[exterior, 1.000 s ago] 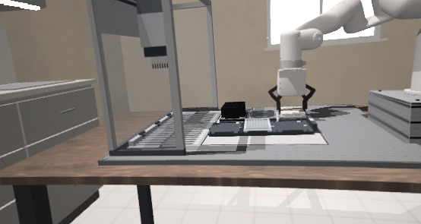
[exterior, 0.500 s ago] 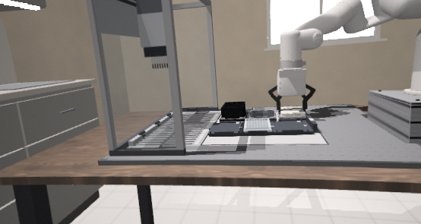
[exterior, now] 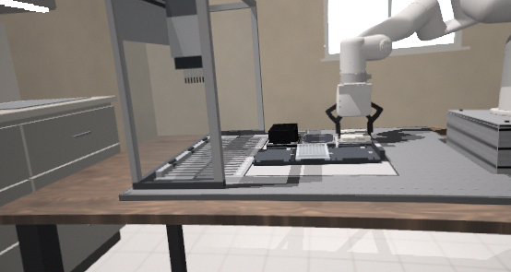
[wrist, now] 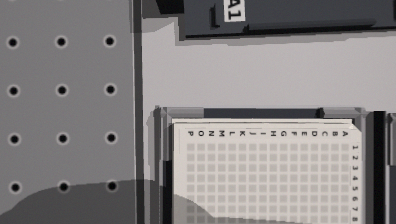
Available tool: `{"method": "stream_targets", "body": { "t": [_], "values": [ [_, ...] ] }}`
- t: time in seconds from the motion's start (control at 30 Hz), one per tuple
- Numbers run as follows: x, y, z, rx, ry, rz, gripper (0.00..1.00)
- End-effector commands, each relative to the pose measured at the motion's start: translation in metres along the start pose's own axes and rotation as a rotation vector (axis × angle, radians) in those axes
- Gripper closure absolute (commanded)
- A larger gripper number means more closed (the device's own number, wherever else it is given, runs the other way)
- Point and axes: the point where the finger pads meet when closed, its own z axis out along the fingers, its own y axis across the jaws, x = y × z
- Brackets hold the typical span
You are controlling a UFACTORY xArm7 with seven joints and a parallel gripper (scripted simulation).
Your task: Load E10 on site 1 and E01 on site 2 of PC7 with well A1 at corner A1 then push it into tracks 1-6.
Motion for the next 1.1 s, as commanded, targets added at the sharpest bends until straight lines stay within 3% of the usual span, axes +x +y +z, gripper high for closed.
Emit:
{"method": "stream_targets", "body": {
  "t": [0.0, 1.07],
  "values": [
    [0.000, 0.001, -0.001, -0.003, -0.001, 0.000, 1.00],
    [0.000, 0.001, -0.016, -0.003, -0.001, 0.000, 1.00]
  ]
}}
